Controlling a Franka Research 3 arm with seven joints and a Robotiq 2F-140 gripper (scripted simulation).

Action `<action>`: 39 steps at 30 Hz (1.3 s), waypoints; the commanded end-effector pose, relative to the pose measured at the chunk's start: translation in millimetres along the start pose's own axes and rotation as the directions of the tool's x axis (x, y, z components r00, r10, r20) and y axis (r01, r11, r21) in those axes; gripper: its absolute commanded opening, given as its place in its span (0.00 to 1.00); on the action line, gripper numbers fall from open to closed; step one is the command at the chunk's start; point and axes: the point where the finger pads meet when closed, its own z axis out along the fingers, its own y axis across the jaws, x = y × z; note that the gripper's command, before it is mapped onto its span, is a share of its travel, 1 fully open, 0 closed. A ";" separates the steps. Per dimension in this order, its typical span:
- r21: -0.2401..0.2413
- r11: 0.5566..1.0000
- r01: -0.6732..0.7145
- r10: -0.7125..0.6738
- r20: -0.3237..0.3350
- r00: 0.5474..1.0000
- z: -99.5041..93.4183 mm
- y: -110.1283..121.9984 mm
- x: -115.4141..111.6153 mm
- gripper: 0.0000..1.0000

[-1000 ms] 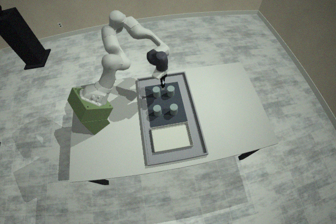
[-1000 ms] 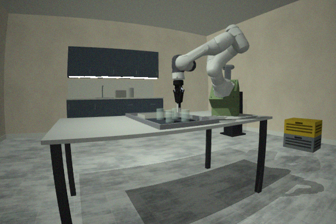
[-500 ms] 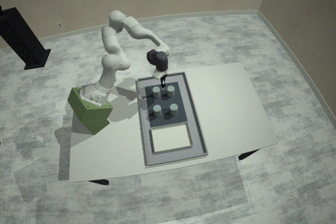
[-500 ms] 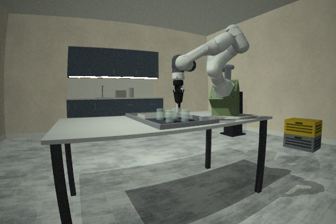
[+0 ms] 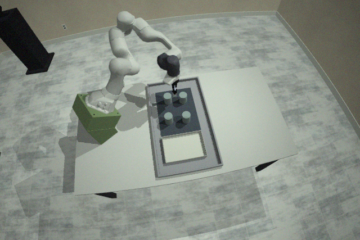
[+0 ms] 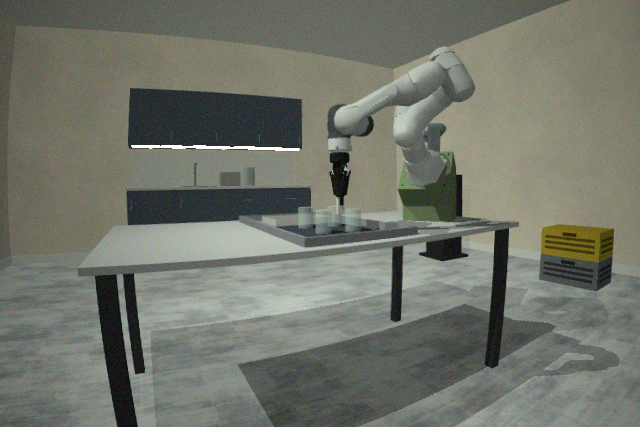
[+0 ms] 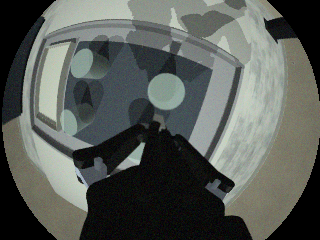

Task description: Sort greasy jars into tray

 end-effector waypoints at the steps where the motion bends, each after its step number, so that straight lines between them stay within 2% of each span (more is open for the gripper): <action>1: 0.003 1.000 0.005 -0.005 0.003 1.000 0.1 -0.5 0.4 0.00; 39: 0.003 1.000 0.005 -0.005 0.003 1.000 0.2 -0.5 5.0 0.00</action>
